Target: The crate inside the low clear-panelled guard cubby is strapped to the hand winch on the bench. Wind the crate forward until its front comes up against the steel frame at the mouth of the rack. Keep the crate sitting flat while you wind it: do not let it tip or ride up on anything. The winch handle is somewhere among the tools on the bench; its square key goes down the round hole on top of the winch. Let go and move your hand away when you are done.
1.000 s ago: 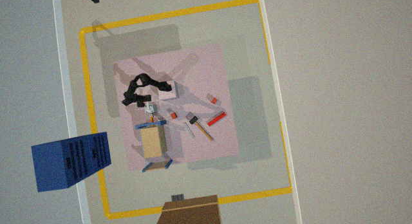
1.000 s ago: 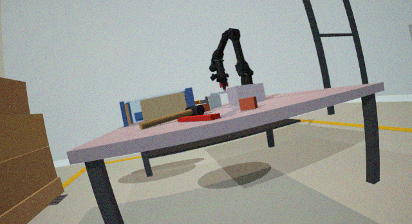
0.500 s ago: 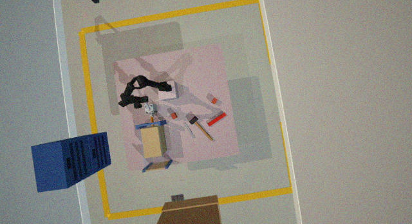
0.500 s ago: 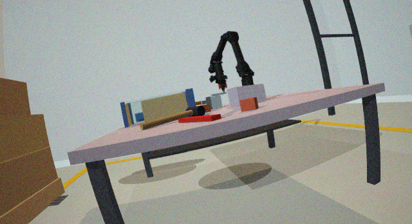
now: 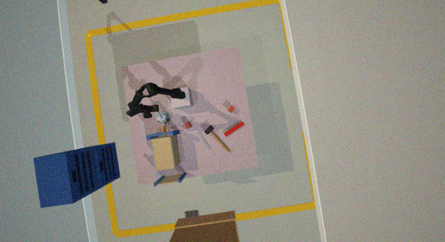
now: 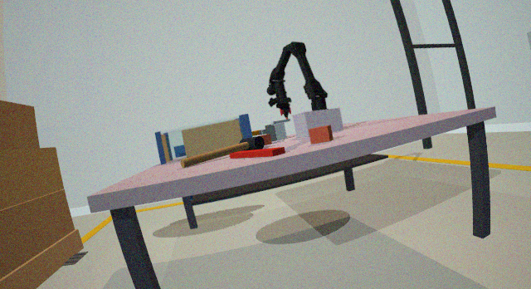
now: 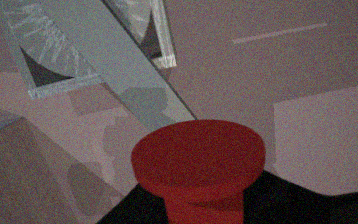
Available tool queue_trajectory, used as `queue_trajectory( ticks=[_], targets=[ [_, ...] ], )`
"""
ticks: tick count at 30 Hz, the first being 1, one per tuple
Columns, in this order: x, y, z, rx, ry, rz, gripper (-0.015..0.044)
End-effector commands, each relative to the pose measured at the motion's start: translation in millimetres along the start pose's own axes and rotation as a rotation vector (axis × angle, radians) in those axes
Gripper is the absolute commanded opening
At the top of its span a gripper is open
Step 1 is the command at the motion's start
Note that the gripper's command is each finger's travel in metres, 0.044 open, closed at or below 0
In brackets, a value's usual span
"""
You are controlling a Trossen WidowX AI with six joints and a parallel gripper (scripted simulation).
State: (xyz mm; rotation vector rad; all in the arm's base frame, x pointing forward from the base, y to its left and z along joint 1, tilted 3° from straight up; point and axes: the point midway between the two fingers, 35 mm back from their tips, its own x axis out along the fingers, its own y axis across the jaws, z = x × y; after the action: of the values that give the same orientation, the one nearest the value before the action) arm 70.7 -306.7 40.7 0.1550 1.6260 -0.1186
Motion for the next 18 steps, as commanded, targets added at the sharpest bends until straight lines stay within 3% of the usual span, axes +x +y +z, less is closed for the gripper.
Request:
queue_trajectory(
  ticks=[1, 18],
  targets=[
    [-1.6, -15.9, 11.9, 0.001, -0.021, -0.041, 0.0],
    [-2.9, -29.6, 28.6, 0.001, -0.022, -0.042, 0.0]
  ],
)
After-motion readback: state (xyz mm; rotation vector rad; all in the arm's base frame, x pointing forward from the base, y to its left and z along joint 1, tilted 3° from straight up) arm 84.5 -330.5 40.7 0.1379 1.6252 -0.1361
